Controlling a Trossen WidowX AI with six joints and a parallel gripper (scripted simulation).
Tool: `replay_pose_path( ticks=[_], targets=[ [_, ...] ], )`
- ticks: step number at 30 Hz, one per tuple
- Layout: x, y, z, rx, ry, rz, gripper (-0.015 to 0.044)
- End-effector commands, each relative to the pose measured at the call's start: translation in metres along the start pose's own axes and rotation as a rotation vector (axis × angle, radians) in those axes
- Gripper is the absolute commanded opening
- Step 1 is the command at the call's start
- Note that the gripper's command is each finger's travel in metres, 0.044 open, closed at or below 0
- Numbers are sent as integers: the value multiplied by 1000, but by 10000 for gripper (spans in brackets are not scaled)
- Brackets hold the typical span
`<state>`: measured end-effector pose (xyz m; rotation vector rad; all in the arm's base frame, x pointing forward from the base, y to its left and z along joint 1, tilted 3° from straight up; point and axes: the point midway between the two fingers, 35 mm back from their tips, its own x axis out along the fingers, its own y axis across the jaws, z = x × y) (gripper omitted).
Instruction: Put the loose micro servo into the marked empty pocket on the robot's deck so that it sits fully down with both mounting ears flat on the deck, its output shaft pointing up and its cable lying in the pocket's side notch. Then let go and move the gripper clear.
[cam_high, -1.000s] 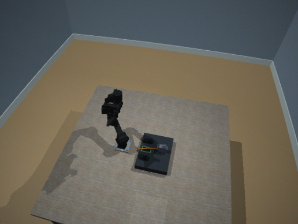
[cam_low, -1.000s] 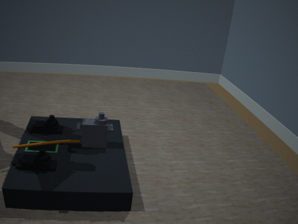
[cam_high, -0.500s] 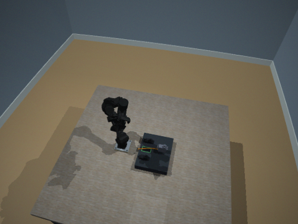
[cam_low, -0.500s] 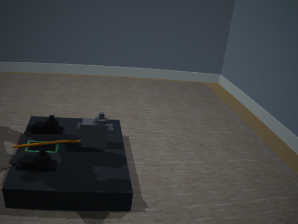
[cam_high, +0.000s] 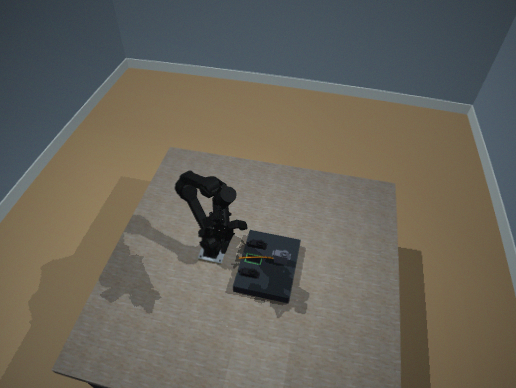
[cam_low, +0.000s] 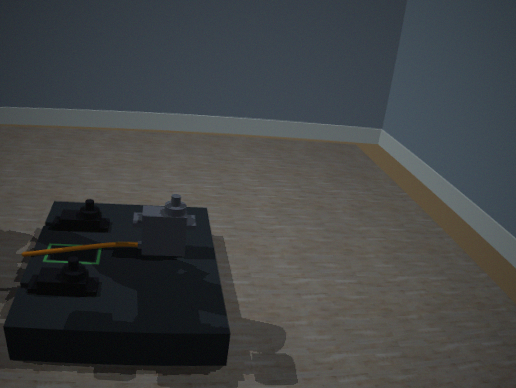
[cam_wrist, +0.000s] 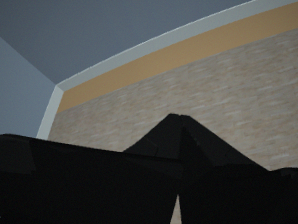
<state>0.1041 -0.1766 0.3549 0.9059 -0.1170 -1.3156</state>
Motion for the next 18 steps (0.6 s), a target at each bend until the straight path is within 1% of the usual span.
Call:
replay_pose_path(
  ticks=[1, 18],
  targets=[
    [11, 4, -20, -122, 81, -8, 0],
    [42, 10, -100, -609, 399, 5, 0]
  ],
)
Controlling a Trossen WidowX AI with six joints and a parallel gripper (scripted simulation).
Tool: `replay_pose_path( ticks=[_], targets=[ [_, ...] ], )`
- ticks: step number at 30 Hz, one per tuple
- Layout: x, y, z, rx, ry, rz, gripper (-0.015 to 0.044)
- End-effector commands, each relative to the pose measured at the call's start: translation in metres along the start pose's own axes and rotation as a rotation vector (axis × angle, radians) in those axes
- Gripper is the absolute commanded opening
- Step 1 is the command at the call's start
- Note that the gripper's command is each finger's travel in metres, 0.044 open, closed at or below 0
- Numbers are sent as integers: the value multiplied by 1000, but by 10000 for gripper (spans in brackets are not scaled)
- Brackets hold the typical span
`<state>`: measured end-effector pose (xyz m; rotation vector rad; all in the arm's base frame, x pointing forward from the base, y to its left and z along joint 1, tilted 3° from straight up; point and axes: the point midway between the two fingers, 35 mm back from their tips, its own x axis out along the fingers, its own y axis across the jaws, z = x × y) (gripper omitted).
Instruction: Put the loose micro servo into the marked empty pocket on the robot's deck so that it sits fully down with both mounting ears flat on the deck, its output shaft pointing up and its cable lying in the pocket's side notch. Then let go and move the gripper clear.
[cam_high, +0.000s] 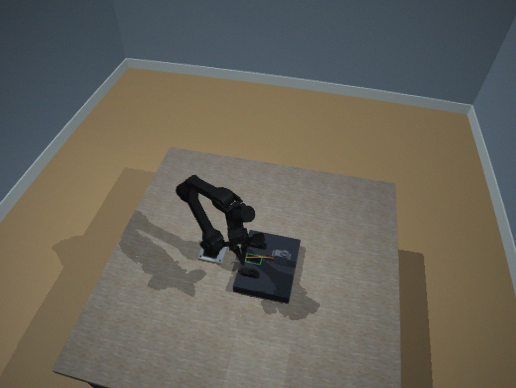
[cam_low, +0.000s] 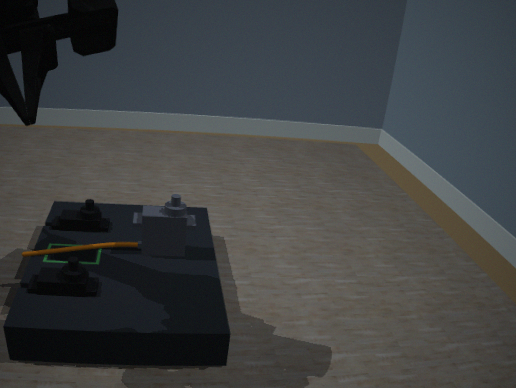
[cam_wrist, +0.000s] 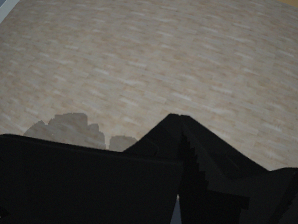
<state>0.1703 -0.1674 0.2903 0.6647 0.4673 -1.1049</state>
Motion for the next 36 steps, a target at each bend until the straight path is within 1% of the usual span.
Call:
replay_pose_path(
  ticks=[1, 19, 36],
  targets=[
    [11, 10, -16, -123, 80, 13, 0],
    [46, 40, -91, -635, 408, 110, 0],
    [57, 51, -168, -1091, 718, 275, 0]
  ],
)
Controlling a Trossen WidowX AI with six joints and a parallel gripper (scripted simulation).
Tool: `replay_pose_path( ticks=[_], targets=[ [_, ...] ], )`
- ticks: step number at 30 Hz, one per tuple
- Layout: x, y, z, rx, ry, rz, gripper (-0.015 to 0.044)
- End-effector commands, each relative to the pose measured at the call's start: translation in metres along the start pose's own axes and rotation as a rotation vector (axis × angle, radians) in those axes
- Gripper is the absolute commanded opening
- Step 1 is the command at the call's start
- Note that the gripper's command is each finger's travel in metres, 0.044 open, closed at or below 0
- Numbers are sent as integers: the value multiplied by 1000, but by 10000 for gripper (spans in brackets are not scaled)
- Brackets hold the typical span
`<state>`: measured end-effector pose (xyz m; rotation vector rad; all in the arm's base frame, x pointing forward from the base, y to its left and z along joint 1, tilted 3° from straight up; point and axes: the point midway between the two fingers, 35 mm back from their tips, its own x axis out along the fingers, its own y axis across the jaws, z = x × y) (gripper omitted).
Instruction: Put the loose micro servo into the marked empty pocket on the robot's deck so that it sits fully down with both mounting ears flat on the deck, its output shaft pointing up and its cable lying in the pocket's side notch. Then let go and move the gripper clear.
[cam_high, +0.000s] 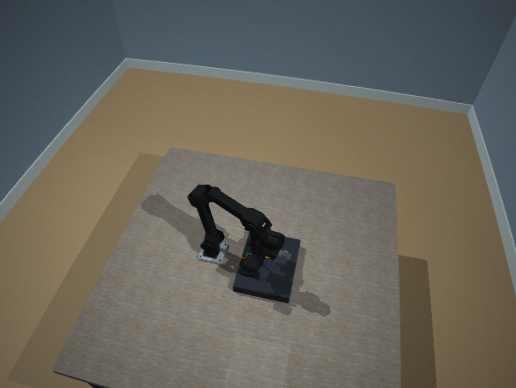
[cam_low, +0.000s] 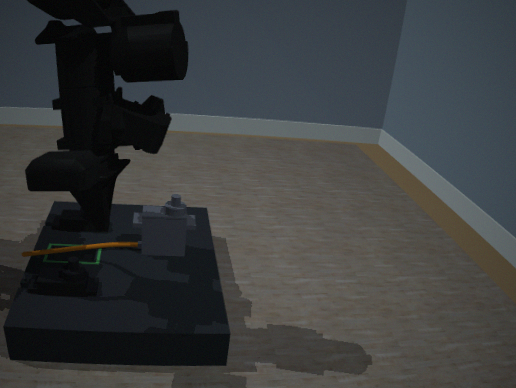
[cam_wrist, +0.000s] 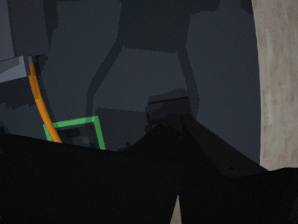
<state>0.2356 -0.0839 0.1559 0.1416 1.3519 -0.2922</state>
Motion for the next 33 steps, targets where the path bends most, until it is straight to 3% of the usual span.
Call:
replay_pose_path(
  ticks=[1, 7, 33],
  targets=[
    [12, 14, -6, -115, 66, 50, 0],
    [25, 30, -15, -256, 145, 112, 0],
    [55, 34, -19, -260, 148, 115, 0]
  ],
)
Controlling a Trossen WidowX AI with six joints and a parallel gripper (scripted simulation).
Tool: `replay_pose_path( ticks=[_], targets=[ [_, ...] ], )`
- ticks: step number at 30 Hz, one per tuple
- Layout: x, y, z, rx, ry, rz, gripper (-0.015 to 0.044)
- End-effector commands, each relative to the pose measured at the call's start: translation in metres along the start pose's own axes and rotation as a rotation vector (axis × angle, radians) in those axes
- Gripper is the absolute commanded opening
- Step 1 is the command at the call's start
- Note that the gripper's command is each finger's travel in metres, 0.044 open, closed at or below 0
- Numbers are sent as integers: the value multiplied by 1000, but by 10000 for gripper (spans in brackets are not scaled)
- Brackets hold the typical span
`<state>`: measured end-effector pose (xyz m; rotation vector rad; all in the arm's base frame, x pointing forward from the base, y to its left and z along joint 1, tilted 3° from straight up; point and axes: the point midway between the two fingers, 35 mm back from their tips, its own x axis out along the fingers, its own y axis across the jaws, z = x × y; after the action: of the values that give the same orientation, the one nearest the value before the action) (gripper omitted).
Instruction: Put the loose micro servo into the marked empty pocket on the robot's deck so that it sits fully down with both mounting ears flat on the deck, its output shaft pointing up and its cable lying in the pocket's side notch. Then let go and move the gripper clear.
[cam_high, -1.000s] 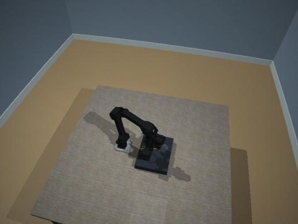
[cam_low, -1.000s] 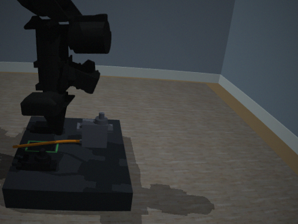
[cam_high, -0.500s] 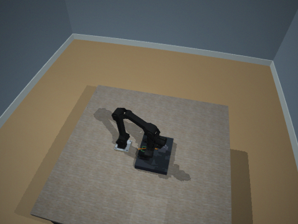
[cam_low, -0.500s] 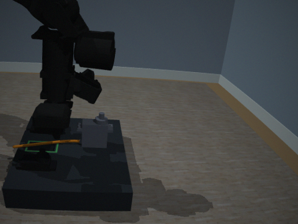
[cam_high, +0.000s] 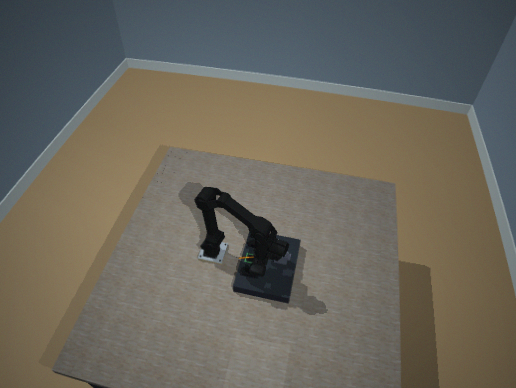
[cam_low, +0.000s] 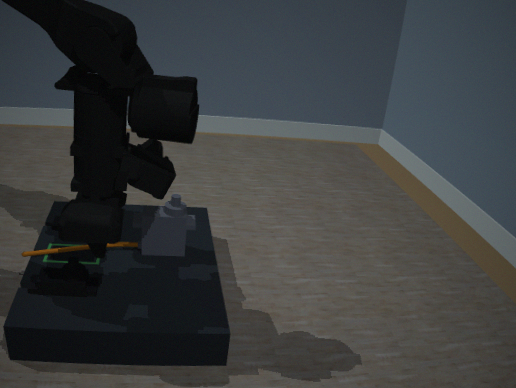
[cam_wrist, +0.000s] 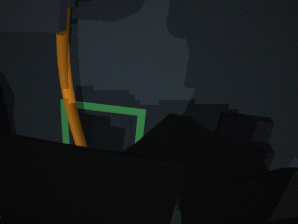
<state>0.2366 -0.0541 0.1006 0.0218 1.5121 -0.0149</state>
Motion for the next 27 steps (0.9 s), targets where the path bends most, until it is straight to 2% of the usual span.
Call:
replay_pose_path(
  ticks=[1, 27],
  targets=[
    [7, 1, 0, -4, -3, 5, 0],
    [17, 27, 3, -4, -2, 7, 0]
  ],
)
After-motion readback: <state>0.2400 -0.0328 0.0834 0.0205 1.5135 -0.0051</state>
